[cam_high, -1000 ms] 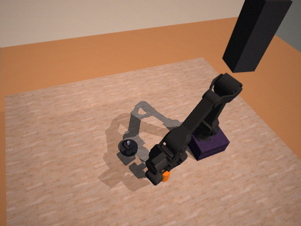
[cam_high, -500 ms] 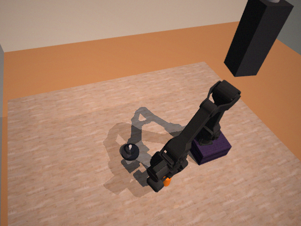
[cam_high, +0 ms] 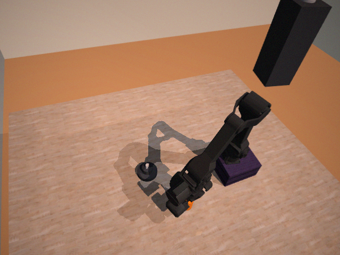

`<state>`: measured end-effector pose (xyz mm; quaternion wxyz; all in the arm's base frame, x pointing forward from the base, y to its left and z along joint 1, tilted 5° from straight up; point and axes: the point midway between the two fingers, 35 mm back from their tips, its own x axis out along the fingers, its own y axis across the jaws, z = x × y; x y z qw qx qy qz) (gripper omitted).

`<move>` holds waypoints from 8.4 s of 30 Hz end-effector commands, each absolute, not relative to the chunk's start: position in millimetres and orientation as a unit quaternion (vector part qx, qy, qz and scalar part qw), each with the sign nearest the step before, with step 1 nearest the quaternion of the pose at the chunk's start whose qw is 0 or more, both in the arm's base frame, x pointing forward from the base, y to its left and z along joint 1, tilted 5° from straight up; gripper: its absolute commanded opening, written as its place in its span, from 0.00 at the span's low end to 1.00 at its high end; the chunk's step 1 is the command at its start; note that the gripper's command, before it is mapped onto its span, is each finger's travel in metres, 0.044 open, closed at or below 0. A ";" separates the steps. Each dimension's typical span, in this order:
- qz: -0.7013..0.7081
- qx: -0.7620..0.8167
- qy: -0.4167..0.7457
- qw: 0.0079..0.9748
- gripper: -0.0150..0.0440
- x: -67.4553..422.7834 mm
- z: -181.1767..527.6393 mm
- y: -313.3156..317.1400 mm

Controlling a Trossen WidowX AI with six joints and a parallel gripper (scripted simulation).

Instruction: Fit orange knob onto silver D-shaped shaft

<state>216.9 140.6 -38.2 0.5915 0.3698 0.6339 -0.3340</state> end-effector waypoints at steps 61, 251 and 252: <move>-0.149 0.542 0.495 0.663 0.25 228.1 153.8 125.9; -0.333 0.373 0.634 0.590 1.00 261.2 24.3 159.3; -0.333 0.373 0.634 0.590 1.00 261.3 22.6 159.5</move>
